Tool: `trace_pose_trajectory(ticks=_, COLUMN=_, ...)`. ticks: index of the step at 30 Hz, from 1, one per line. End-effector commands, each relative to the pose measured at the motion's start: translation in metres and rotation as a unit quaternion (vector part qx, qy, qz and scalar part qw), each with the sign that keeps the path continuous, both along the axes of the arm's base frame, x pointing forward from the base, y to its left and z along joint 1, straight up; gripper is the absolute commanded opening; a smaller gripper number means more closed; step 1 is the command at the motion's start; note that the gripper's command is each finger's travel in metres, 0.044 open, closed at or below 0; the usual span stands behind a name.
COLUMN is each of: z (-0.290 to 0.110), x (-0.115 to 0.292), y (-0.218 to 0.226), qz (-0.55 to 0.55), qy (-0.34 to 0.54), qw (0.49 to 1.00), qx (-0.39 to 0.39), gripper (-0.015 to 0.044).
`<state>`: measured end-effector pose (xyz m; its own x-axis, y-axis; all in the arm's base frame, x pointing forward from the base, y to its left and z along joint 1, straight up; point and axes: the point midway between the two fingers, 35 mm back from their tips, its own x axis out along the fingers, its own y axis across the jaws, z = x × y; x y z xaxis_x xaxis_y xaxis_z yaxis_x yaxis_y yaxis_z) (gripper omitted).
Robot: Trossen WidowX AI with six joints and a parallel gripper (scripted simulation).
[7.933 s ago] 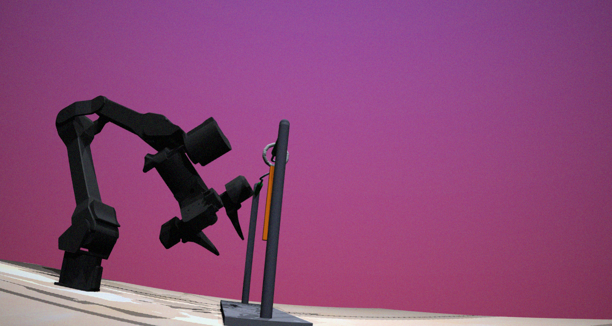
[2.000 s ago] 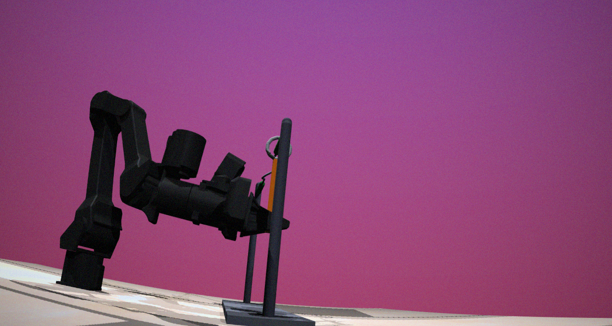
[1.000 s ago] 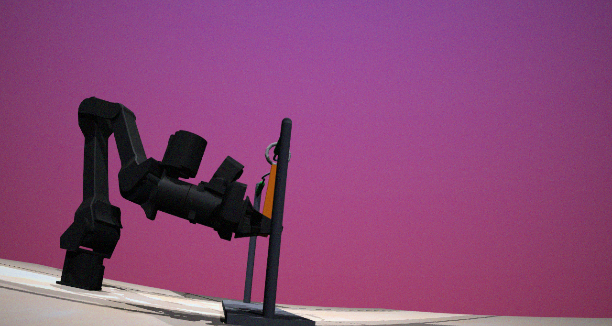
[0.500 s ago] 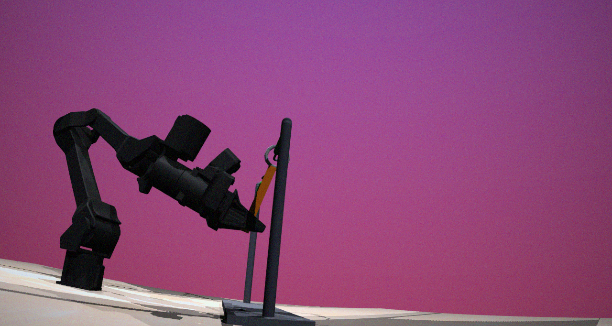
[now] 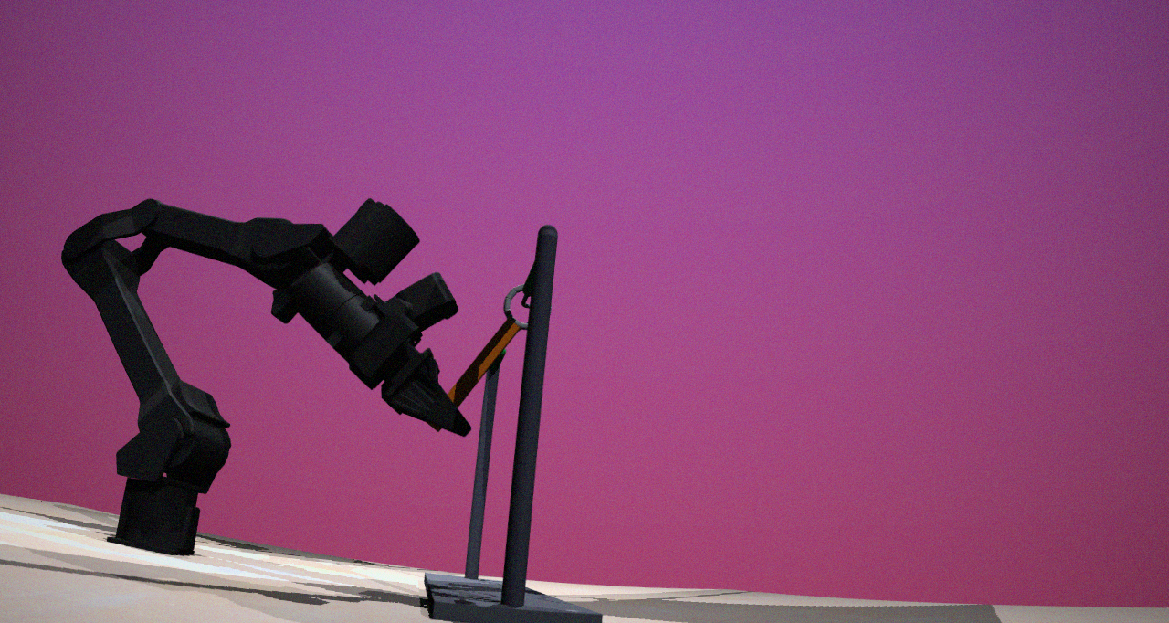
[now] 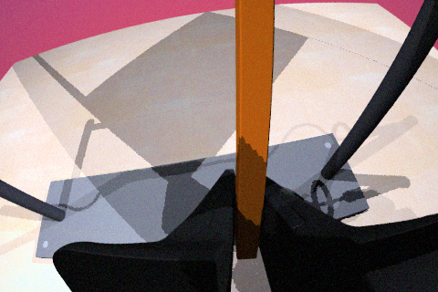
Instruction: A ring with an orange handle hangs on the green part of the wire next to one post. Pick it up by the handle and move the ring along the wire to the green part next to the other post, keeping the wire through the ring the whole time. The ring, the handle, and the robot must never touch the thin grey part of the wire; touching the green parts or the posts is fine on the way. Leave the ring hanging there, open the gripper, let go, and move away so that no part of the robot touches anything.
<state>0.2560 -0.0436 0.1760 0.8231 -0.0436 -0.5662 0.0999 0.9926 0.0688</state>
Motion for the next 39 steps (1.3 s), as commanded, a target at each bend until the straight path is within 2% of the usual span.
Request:
trace_pose_trajectory(ticks=1, z=0.009, x=-0.005, y=0.009, qz=-0.023, qy=0.024, qw=0.999, qx=0.014, gripper=-0.0150)
trace_pose_trajectory(ticks=22, z=0.051, x=-0.019, y=0.063, qz=-0.140, qy=0.201, qw=0.958, qx=0.148, gripper=-0.0150)
trace_pose_trajectory(ticks=30, z=0.066, x=-0.008, y=0.089, qz=-0.212, qy=0.223, qw=0.930, qx=0.201, gripper=-0.0150)
trace_pose_trajectory(ticks=39, z=0.069, x=-0.003, y=0.094, qz=-0.208, qy=0.225, qw=0.933, qx=0.190, gripper=-0.0150)
